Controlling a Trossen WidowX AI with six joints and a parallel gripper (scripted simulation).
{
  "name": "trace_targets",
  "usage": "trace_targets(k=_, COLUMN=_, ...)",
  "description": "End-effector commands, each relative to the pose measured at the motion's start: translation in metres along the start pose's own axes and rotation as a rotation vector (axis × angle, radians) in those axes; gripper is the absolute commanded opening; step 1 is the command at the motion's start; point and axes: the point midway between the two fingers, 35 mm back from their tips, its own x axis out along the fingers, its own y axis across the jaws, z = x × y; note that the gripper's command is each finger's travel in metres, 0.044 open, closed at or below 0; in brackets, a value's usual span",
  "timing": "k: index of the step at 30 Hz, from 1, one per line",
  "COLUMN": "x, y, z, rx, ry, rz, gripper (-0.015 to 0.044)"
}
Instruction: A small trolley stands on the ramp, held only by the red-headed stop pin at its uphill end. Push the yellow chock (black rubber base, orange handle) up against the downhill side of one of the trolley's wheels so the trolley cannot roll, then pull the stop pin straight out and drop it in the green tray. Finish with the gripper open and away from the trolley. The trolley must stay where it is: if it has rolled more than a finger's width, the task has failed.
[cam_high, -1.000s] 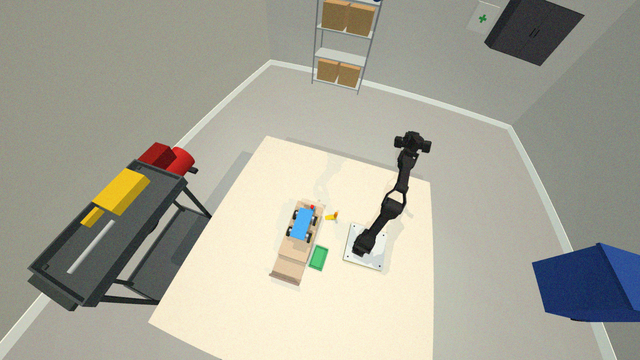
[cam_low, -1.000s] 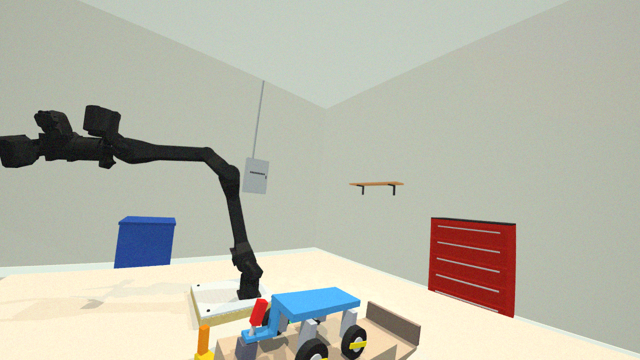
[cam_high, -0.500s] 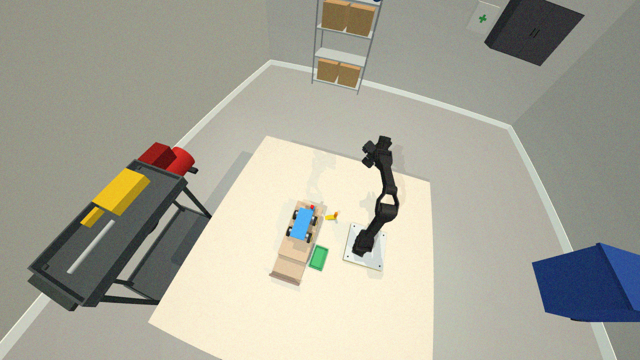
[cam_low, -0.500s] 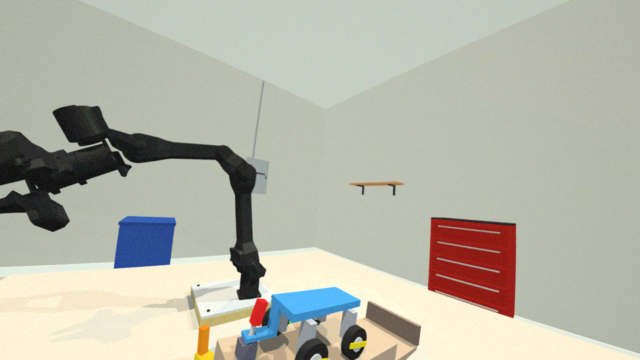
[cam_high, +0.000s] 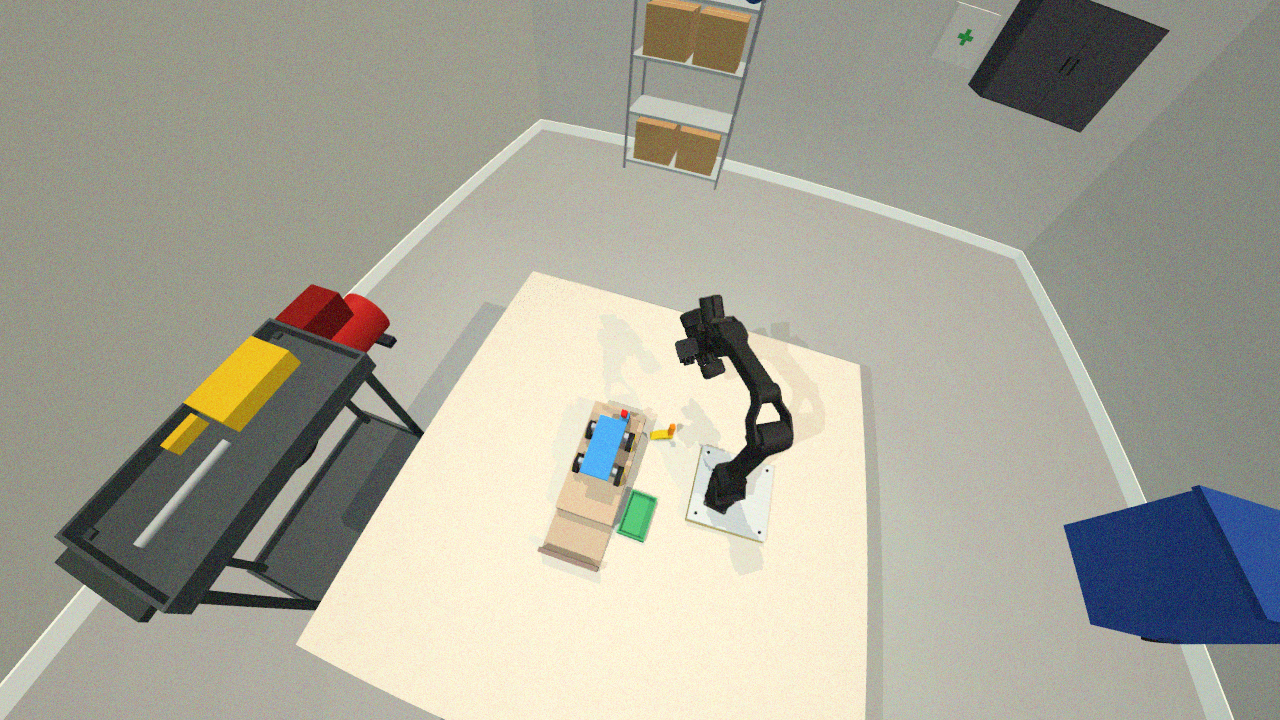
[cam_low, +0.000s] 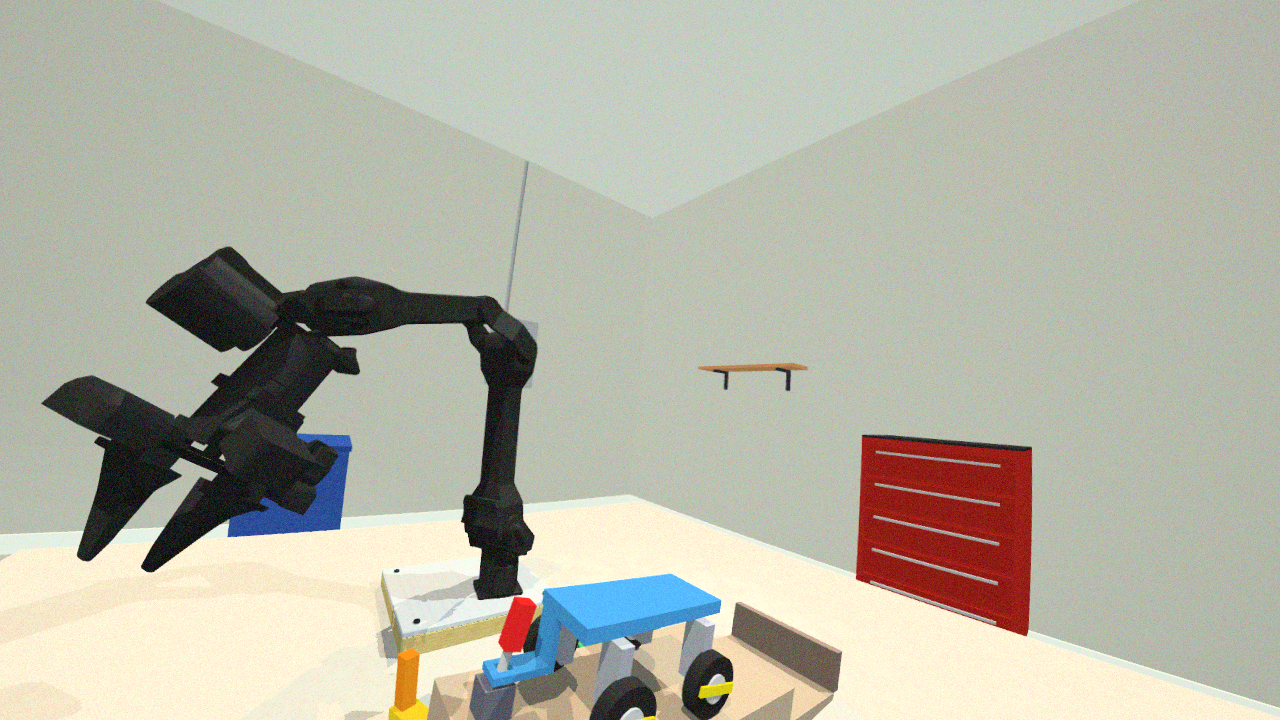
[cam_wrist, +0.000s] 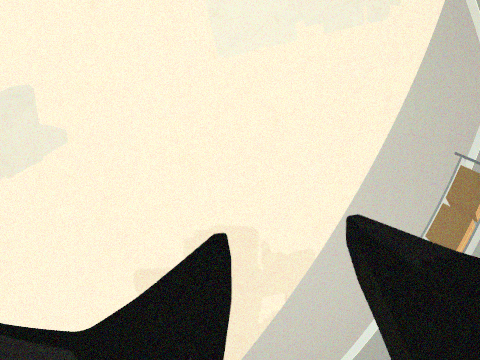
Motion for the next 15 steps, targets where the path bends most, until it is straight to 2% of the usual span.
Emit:
trace_targets(k=1, x=-0.002, y=0.025, z=0.034, rx=-0.223, ry=-0.075, rz=0.087, gripper=0.019)
trace_targets(k=9, x=-0.022, y=0.092, z=0.1, rx=-0.788, ry=-0.285, rz=0.255, gripper=0.019)
trace_targets(k=15, x=-0.043, y=0.14, z=0.128, rx=-1.159, ry=-0.45, rz=0.344, gripper=0.019)
